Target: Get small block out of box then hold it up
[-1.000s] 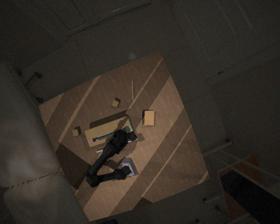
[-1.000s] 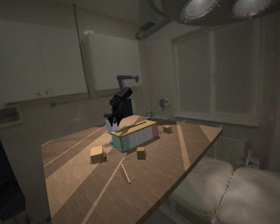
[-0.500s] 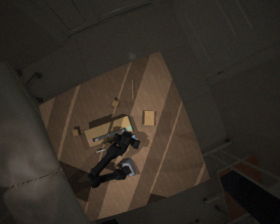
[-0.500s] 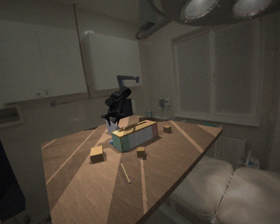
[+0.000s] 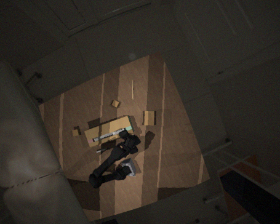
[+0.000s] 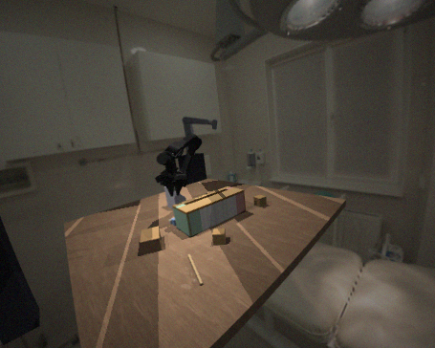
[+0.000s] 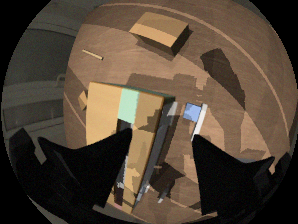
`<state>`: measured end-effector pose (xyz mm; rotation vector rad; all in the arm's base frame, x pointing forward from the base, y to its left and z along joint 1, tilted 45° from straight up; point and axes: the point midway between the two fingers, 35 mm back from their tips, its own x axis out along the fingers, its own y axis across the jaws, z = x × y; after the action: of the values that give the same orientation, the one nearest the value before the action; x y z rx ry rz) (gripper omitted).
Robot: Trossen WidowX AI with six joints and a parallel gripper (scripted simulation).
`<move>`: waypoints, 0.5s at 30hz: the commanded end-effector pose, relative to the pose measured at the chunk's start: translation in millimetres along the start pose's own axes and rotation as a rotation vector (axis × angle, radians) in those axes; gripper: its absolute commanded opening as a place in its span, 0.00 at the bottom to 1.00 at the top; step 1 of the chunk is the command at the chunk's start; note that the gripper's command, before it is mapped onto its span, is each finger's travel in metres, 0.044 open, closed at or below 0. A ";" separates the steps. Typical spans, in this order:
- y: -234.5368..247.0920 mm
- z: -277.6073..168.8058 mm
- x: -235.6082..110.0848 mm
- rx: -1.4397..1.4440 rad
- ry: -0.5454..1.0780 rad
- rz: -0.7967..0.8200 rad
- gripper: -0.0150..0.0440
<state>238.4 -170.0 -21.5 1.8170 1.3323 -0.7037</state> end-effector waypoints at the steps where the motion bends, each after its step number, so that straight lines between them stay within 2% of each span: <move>1: -17.7 6.3 6.7 0.964 0.130 0.041 0.74; 15: -23.7 11.7 3.6 1.704 0.229 0.021 0.74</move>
<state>229.5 -177.1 -25.2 2.5213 1.0975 -1.2958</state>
